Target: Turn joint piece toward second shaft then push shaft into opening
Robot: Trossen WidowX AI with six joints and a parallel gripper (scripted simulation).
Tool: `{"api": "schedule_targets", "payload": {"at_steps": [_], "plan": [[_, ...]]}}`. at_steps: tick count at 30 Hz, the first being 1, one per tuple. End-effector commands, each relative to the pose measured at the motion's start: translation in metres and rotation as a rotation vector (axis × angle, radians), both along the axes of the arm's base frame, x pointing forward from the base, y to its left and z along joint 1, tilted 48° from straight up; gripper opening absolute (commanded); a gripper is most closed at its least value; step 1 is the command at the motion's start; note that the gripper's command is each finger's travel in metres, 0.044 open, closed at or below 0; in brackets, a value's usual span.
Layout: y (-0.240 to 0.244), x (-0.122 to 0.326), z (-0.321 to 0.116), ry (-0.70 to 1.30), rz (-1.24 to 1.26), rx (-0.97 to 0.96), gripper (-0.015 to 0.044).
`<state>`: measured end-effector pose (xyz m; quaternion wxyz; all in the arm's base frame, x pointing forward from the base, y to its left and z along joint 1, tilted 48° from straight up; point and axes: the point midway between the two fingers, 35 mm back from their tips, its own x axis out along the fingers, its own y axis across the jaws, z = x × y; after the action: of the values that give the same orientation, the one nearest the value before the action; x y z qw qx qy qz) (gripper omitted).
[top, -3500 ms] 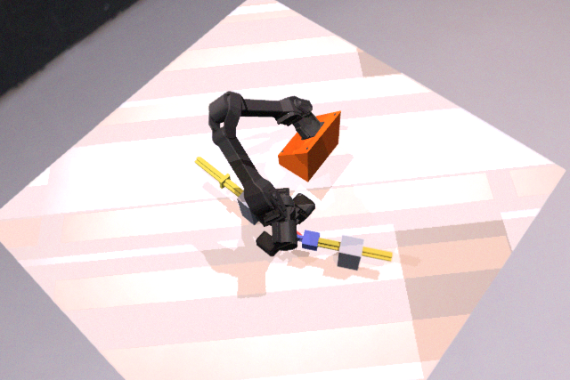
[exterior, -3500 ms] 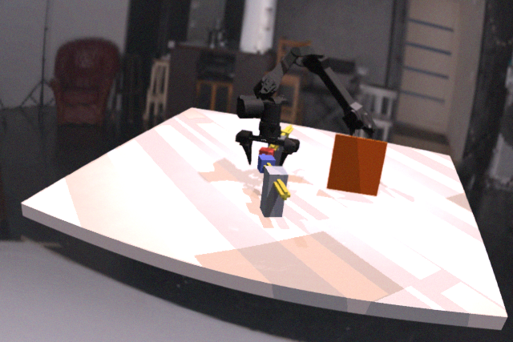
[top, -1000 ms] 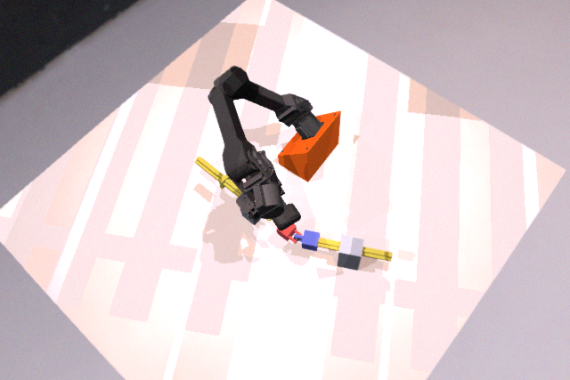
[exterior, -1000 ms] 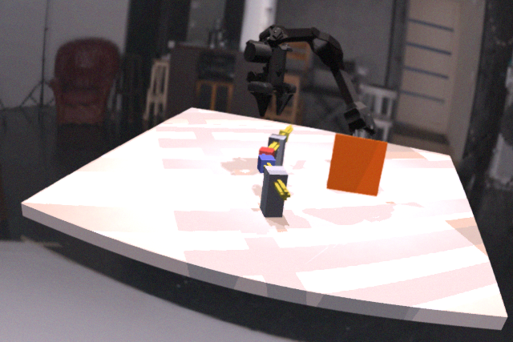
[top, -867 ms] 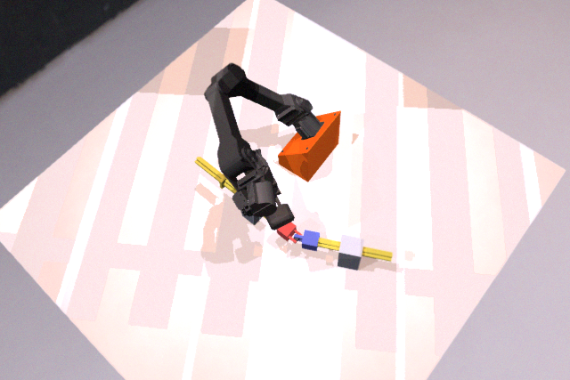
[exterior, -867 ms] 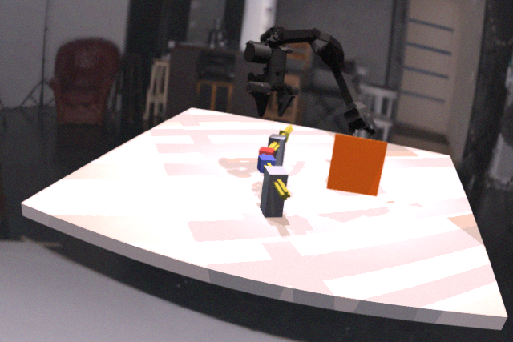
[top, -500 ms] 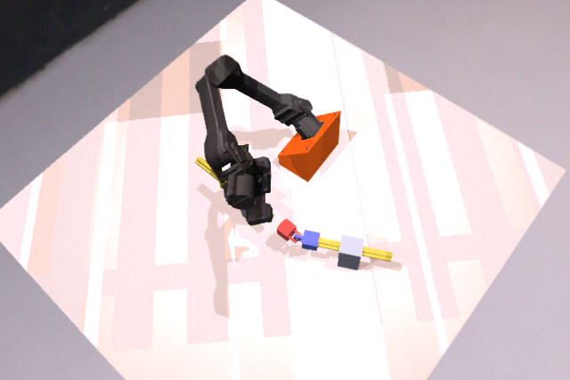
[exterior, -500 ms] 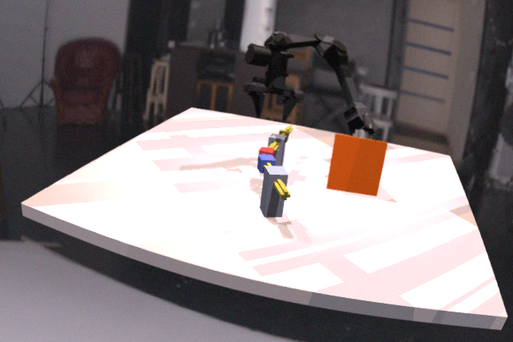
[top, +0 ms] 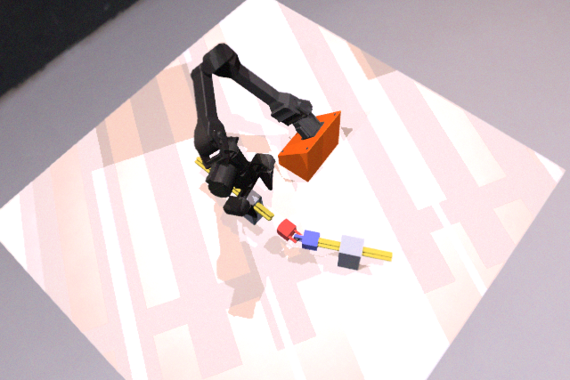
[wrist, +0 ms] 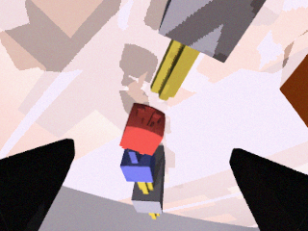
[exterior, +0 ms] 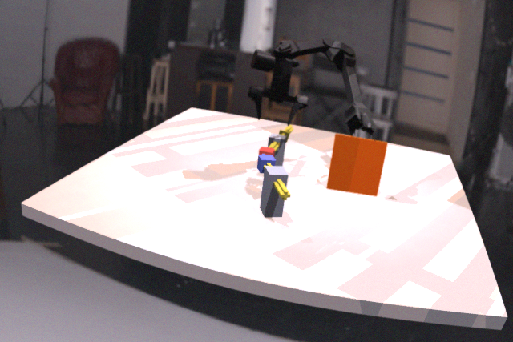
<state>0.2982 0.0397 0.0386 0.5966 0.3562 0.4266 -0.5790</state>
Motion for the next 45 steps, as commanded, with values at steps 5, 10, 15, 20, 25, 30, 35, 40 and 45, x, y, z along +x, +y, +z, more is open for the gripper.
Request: {"api": "schedule_targets", "payload": {"at_steps": [5,10,15,20,25,30,35,40,45], "plan": [[-0.017,-0.008,0.002,-0.122,-0.211,0.06,0.044],[-0.02,-0.009,0.003,-0.147,-0.252,0.072,0.044],[-0.02,-0.009,0.003,-0.145,-0.247,0.071,0.044],[-0.034,-0.008,0.016,-0.102,-0.12,0.027,0.044],[-0.049,-0.007,0.032,-0.042,0.023,-0.024,0.044],[-0.065,-0.008,0.048,0.029,0.163,-0.075,0.044],[-0.081,-0.01,0.065,0.109,0.298,-0.123,0.044],[-0.096,-0.014,0.082,0.2,0.43,-0.169,0.044],[-0.111,-0.018,0.1,0.3,0.557,-0.21,0.044]]}}
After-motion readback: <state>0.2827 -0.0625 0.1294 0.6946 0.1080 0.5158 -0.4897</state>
